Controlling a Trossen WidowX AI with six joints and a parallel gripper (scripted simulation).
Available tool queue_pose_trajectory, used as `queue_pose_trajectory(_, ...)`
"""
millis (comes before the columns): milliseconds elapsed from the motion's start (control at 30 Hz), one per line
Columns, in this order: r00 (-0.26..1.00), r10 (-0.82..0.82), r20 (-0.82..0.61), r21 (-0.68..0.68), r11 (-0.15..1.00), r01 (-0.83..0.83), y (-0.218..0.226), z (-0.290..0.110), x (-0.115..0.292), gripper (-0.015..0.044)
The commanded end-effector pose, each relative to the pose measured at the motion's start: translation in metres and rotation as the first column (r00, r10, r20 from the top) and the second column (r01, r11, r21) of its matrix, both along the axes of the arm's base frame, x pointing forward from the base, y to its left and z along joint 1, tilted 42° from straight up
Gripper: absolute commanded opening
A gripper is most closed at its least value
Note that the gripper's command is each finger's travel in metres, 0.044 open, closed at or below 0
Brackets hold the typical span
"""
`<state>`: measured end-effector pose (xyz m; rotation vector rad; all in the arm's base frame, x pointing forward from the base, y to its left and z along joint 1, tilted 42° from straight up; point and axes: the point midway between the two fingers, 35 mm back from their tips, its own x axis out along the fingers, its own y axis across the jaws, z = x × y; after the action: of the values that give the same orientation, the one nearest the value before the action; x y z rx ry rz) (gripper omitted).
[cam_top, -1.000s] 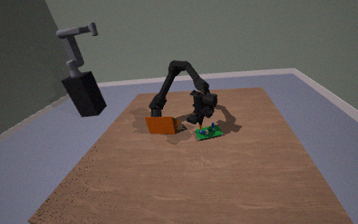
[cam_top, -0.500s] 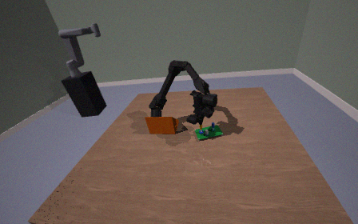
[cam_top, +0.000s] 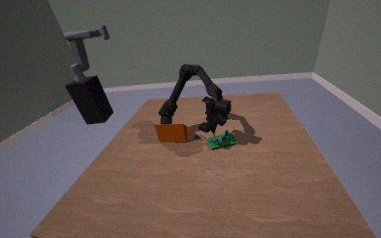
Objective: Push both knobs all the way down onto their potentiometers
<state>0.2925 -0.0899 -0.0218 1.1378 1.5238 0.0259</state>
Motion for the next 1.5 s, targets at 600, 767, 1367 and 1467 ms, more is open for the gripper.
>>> queue_pose_trajectory(600,1.000,0.007,-0.001,0.005,1.000,-0.007,0.0091,-0.0086,0.0023,0.0000)
queue_pose_trajectory(767,1.000,0.007,-0.001,0.005,1.000,-0.007,0.0114,-0.0112,0.0028,0.0000)
queue_pose_trajectory(1367,1.000,0.007,-0.001,0.005,1.000,-0.007,0.0133,-0.0133,0.0032,0.0000)
queue_pose_trajectory(1467,1.000,0.007,-0.001,0.005,1.000,-0.007,0.0133,-0.0133,0.0032,0.0000)
